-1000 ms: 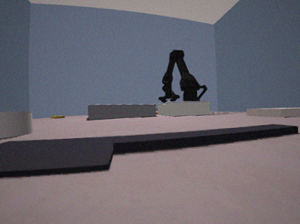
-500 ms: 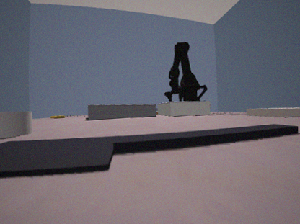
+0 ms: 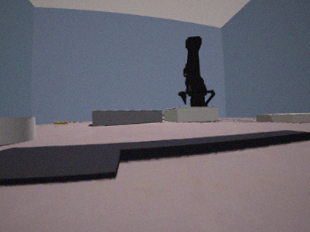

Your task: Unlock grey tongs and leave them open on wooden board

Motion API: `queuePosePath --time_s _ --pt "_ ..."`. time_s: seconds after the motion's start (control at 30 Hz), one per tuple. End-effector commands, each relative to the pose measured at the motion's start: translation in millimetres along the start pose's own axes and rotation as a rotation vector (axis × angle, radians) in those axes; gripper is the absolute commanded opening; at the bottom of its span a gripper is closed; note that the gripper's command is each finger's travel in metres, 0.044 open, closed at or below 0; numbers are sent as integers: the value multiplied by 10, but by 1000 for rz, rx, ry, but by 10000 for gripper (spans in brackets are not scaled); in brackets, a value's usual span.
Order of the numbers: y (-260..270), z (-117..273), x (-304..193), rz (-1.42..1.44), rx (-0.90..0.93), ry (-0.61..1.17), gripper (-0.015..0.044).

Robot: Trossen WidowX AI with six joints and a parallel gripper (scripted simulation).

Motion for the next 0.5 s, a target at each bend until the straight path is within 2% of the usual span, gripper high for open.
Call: queuePosePath --time_s 0.0,0.1,0.47 --pt "7 253 2 1 10 -6 440" --pt "4 460 -14 -1 11 -8 440" --pt "4 473 -16 -1 11 -8 440"
Point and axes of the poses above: the point midway between the two fingers, 35 mm back from their tips, its own z axis back along the fingers, its own y axis across the jaws, x = y × z, the point moved 1 cm from there along z, back along the fingers, and after that the axes turned 13 degrees about -z, right-handed, at the moved point
